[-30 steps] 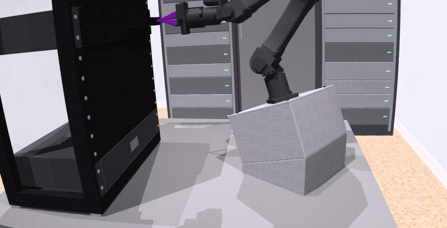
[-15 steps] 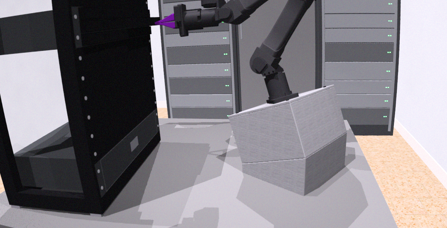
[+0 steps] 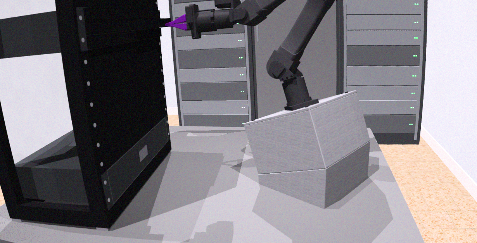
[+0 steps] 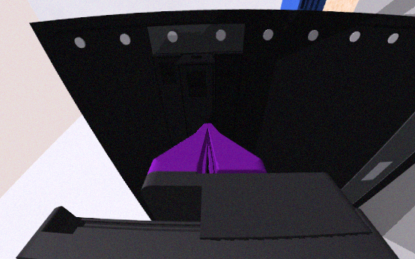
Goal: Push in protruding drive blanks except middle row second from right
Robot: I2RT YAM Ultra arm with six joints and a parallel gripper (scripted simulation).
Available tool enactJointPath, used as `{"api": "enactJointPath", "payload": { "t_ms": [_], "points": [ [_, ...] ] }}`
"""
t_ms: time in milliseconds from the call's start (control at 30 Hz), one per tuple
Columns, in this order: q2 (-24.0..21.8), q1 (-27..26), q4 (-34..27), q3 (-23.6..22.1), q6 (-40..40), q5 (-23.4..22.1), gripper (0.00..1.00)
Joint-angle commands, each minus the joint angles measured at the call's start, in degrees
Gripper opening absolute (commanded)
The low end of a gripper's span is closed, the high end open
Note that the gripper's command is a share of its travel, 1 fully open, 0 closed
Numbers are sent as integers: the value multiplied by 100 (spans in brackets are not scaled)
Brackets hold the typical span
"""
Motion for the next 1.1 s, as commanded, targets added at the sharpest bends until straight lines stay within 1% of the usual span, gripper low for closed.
{"api": "enactJointPath", "payload": {
  "t_ms": [0,133,900,1067],
  "points": [
    [221,90,138,386,-81,113,0],
    [315,110,117,499,-86,133,0],
    [328,116,116,511,-87,138,0],
    [472,138,67,704,-92,161,0]
  ]
}}
